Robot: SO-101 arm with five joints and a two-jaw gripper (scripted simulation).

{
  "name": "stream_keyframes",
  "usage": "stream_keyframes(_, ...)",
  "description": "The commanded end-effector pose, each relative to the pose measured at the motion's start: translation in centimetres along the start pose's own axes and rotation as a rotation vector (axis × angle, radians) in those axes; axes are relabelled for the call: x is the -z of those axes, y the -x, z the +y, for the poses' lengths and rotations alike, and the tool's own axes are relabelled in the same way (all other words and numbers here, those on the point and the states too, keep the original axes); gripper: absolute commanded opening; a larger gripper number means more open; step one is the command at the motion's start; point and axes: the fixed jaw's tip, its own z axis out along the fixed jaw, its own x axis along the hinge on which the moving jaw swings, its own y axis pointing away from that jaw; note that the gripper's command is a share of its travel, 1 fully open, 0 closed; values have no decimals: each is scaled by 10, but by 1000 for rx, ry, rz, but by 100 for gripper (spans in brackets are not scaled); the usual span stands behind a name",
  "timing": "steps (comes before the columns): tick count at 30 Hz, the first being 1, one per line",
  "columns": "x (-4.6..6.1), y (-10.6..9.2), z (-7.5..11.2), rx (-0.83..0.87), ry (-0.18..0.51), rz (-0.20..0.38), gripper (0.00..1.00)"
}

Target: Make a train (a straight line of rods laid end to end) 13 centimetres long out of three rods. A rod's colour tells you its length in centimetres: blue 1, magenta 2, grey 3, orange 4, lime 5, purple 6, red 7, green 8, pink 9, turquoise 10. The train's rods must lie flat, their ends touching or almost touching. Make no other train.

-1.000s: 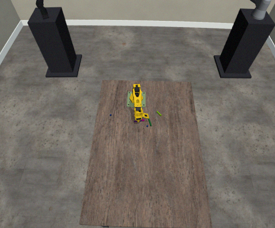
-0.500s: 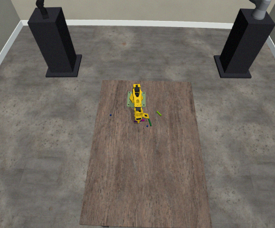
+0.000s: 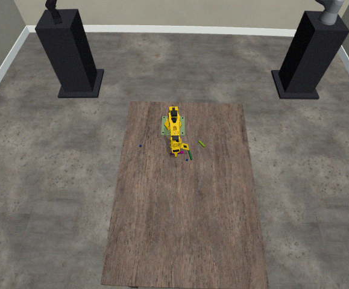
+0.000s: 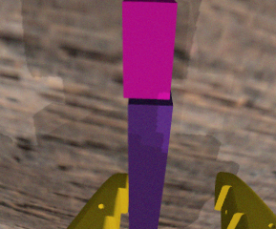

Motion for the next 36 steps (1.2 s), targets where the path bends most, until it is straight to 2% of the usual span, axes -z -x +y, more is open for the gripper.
stream_keyframes(1,0,2,0,0,5,-2,17)
stream_keyframes(12,3,2,8,0,5,-2,17)
stream_keyframes(36,3,2,8,0,5,-2,17)
